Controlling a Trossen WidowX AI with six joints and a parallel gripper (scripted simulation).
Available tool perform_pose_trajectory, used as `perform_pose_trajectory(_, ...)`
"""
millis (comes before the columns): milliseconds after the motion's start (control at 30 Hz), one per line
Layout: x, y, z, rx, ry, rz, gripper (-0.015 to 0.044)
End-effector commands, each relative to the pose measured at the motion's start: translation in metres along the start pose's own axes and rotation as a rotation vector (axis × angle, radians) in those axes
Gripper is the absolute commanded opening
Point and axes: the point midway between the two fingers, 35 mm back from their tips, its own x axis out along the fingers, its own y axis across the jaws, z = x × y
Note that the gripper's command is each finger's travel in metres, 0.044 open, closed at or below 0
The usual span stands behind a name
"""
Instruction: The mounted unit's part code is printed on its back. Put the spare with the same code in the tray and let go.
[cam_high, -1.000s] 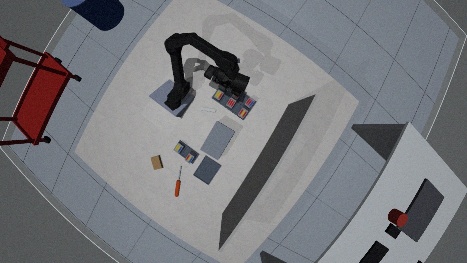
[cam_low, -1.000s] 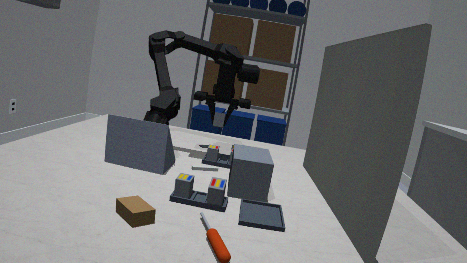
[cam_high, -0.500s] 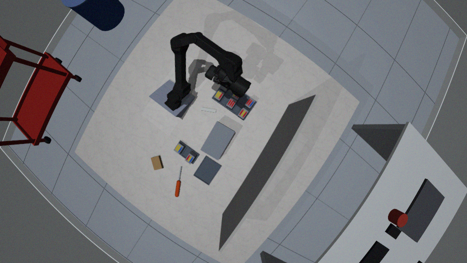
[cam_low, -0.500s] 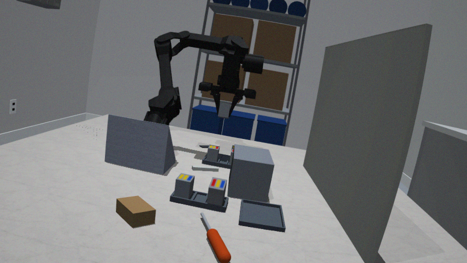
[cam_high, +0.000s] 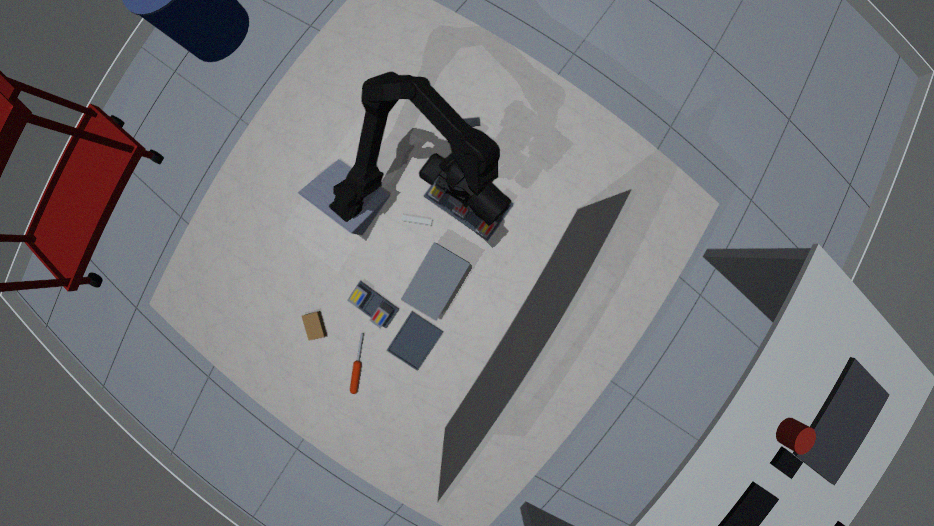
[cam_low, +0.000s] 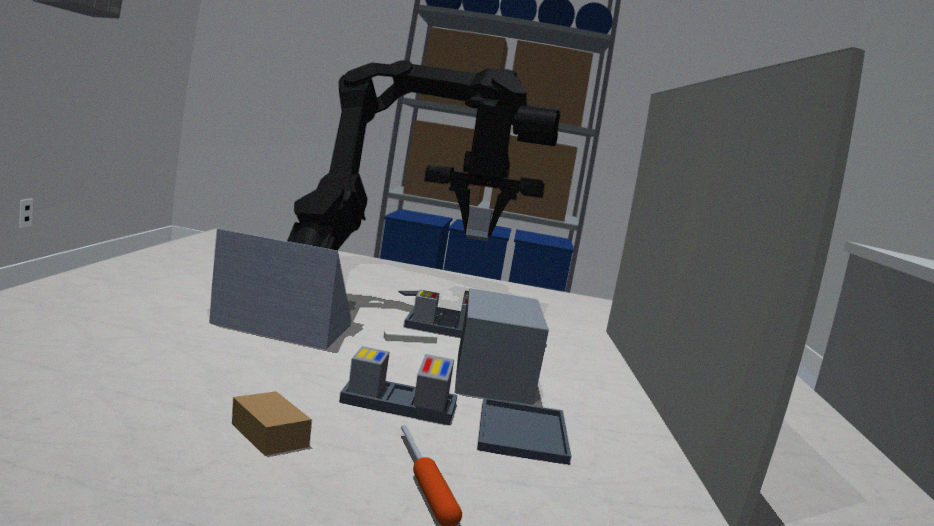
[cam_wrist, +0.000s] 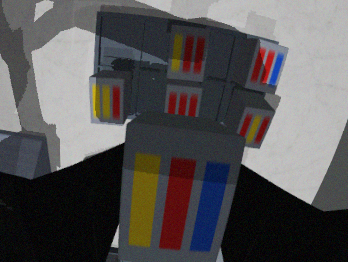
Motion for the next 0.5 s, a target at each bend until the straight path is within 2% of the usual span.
perform_pose_trajectory(0,-0.003,-0.014,-0.014,0.020,0.015,0.000,0.0000)
perform_pose_trajectory(467,-0.010,-0.058,-0.069,0.067,0.037,0.009,0.0000)
